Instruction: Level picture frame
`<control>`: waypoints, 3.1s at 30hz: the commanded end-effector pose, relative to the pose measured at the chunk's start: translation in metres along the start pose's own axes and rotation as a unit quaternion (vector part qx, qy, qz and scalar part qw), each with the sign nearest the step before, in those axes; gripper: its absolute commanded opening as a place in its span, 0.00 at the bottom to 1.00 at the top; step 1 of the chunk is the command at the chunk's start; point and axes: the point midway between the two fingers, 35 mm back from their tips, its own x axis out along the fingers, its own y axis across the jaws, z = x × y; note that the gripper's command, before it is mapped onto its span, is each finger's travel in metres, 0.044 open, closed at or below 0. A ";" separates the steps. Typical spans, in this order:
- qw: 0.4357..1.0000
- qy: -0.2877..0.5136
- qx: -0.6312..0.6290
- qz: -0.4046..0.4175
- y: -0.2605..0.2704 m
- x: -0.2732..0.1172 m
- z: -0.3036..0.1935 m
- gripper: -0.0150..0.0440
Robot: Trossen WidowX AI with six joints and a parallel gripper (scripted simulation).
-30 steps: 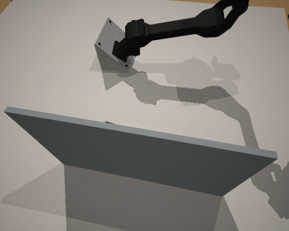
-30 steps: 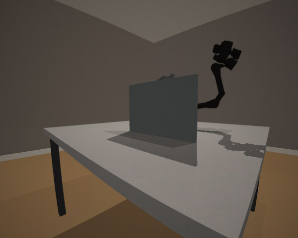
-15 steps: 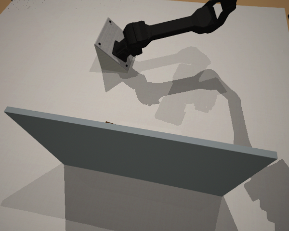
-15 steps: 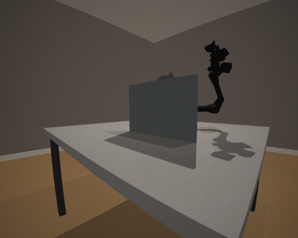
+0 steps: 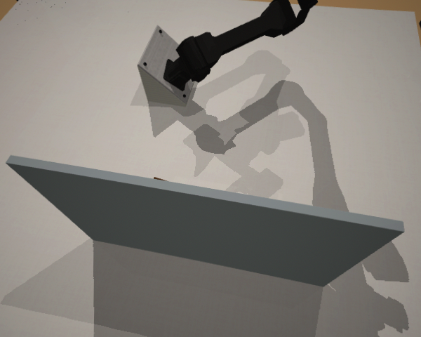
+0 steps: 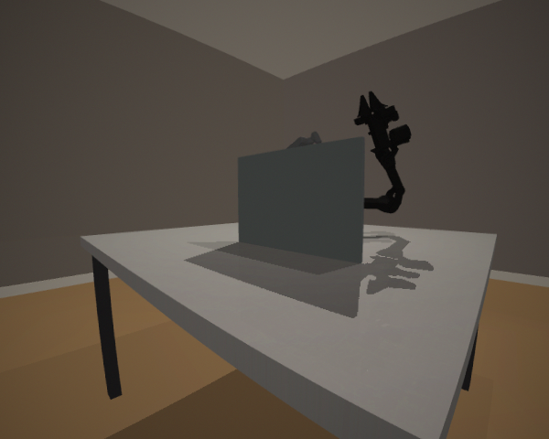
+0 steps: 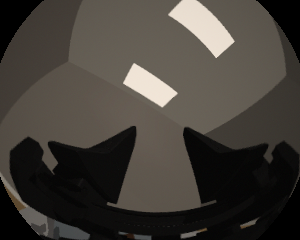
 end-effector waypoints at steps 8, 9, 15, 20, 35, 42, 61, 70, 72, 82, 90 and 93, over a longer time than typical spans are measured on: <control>0.837 0.313 0.447 0.045 0.017 -0.085 -0.133 0.69; 0.814 0.336 0.473 0.038 0.018 -0.093 -0.141 0.69; 0.650 0.466 0.599 -0.040 0.022 -0.147 -0.191 0.69; 0.540 0.529 0.646 -0.109 0.021 -0.182 -0.216 0.69; 0.540 0.529 0.646 -0.109 0.021 -0.182 -0.216 0.69; 0.540 0.529 0.646 -0.109 0.021 -0.182 -0.216 0.69; 0.540 0.529 0.646 -0.109 0.021 -0.182 -0.216 0.69; 0.540 0.529 0.646 -0.109 0.021 -0.182 -0.216 0.69; 0.540 0.529 0.646 -0.109 0.021 -0.182 -0.216 0.69; 0.540 0.529 0.646 -0.109 0.021 -0.182 -0.216 0.69; 0.540 0.529 0.646 -0.109 0.021 -0.182 -0.216 0.69; 0.540 0.529 0.646 -0.109 0.021 -0.182 -0.216 0.69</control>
